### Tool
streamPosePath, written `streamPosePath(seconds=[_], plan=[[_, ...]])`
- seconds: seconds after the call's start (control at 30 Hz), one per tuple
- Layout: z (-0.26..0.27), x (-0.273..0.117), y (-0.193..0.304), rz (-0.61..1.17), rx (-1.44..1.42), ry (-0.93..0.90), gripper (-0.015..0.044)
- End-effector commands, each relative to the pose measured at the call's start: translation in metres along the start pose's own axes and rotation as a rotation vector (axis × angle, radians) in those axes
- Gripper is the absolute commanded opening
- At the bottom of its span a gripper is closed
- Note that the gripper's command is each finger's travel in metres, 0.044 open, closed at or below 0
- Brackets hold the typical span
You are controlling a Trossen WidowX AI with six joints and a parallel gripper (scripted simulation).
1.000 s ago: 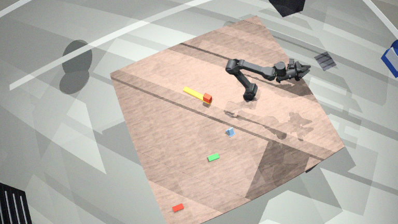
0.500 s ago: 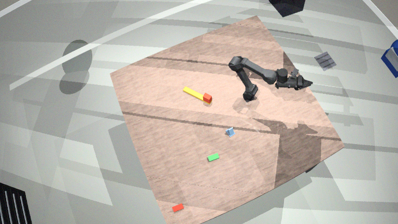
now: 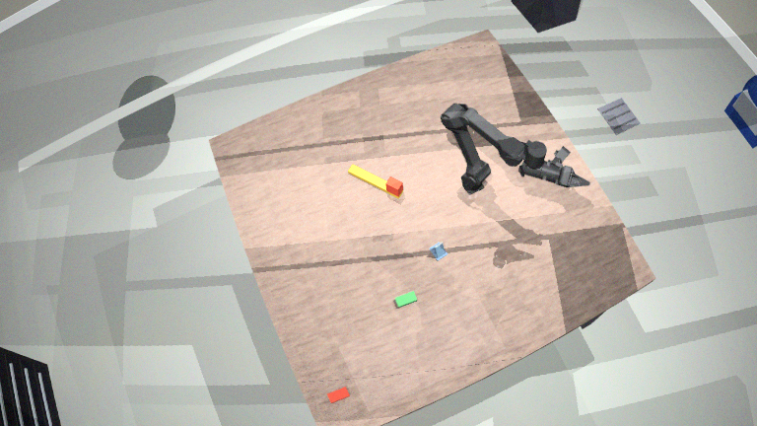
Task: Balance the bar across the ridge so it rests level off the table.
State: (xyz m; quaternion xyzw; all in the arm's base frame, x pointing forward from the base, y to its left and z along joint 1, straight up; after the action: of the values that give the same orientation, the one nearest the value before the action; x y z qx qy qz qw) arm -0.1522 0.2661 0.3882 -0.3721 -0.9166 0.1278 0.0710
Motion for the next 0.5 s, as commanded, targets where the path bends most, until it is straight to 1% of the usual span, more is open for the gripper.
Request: streamPosePath(seconds=[0.0,0.27,0.47], plan=[[-0.005,-0.002,0.023,0.086,0.065,-0.006,0.0315],[-0.019,-0.019,0.051,0.182,0.081,0.033,0.0315],[-0.022,-0.027,0.075,0.273,0.148,0.037,0.0315]])
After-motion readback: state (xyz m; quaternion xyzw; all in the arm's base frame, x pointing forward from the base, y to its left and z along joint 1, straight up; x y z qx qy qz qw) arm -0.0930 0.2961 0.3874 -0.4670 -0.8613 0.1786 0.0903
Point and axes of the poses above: the point midway between the two fingers, 35 mm back from their tips, its own x axis out along the fingers, its own z axis across the jaws, y = z × x, the point moved 4 cm from there along -x, back along the fingers, and after that the axes turned 13 degrees about -x, right-handed, at the moved point
